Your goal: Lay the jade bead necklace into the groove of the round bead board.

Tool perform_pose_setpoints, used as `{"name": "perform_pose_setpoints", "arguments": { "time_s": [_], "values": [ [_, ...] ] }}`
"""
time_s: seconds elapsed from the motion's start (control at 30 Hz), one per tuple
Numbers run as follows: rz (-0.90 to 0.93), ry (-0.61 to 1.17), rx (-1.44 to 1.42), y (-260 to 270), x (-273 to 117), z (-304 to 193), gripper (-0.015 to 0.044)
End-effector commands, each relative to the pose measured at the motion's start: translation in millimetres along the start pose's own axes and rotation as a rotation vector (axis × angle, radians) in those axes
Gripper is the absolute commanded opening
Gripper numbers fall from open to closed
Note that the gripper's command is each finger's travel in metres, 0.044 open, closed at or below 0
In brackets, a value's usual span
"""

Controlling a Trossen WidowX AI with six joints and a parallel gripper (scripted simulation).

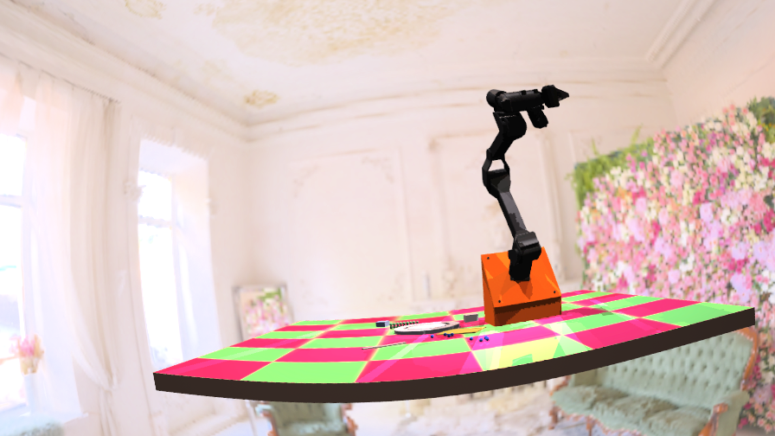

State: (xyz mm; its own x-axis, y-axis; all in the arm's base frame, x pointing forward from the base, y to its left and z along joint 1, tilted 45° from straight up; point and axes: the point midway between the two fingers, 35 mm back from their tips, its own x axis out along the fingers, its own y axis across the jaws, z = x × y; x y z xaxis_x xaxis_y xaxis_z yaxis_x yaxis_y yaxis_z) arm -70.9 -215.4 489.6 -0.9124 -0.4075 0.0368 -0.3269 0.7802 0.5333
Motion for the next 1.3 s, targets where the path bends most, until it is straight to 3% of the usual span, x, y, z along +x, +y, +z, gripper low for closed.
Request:
{"name": "perform_pose_setpoints", "arguments": {
  "time_s": [0.0,0.17,0.7,1.27],
  "values": [
    [0.001,0.002,0.002,0.7,0.1,-0.2,0.0374],
    [0.03,0.057,0.065,19.9,1.7,-4.4,0.025],
    [0.224,0.096,0.329,114.5,10.2,14.0,0.025],
    [0.45,0.177,0.657,215.8,-11.2,44.7,0.025]
  ]
}}
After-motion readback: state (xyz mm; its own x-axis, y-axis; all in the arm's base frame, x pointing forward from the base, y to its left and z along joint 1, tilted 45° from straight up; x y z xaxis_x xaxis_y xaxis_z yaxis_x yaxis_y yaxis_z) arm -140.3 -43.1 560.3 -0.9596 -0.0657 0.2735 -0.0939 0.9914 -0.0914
